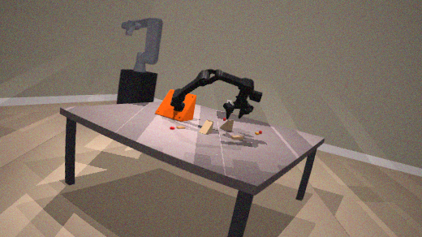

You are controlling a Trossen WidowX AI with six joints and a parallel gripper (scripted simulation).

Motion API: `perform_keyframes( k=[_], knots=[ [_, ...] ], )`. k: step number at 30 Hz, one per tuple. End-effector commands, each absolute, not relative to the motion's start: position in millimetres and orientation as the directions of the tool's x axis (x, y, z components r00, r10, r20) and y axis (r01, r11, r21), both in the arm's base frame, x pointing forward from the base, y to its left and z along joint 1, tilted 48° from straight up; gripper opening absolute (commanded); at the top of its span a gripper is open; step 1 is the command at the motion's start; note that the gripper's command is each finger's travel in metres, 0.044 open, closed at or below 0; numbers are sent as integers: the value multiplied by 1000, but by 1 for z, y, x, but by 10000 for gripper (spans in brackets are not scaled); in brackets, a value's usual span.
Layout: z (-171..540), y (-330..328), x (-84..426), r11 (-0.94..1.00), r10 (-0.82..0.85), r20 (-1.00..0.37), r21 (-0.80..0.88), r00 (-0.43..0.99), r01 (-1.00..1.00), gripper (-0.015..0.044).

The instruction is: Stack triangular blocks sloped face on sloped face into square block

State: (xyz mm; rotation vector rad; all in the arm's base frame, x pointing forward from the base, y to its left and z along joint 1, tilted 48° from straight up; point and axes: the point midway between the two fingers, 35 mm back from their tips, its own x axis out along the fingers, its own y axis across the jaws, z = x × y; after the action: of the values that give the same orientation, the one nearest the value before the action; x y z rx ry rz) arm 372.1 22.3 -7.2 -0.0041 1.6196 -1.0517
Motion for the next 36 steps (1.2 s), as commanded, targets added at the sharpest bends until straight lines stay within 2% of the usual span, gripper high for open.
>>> perform_keyframes(
  k=[1,36],
  knots=[
    [-13,17,368,597,-517,-774,-633,-367,493,440],
    [-54,-16,343,586,-528,-733,-679,-427,441,440]
  ],
)
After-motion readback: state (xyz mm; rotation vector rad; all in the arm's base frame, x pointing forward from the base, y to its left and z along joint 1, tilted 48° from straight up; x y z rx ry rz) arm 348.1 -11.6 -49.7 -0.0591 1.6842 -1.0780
